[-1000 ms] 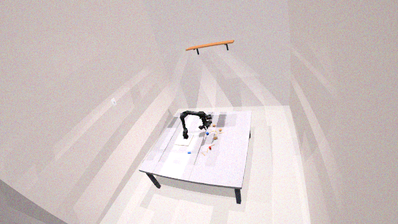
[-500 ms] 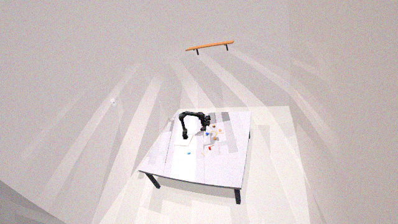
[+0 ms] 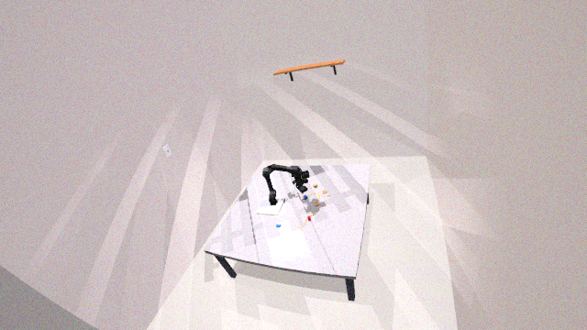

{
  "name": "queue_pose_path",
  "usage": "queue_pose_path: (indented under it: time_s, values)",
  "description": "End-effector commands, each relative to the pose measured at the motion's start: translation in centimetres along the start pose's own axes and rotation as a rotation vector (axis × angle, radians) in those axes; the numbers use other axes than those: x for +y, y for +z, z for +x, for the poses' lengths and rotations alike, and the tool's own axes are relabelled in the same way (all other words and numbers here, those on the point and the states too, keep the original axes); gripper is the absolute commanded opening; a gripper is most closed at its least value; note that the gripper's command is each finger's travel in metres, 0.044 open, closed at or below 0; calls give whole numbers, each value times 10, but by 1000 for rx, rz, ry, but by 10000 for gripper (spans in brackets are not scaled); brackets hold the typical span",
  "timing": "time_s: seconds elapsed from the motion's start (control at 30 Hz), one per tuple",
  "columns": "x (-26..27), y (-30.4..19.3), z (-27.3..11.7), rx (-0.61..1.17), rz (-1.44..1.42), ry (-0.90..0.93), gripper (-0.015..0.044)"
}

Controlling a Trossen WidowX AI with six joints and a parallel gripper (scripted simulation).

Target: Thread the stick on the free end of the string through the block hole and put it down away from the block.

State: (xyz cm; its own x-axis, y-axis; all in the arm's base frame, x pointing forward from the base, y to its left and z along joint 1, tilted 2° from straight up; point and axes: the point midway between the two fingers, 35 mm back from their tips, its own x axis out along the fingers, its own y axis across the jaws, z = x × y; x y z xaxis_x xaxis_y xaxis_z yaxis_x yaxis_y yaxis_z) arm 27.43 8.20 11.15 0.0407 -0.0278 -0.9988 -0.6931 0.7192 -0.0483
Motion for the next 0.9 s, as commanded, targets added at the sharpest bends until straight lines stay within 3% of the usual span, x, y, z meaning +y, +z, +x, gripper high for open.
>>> queue_pose_path:
  time_s: [0.0, 0.87]
  values:
    - [0, -6, -2, 1, -213, -3, 124]
    - [-1, -4, 23, 1, -213, -3, 124]
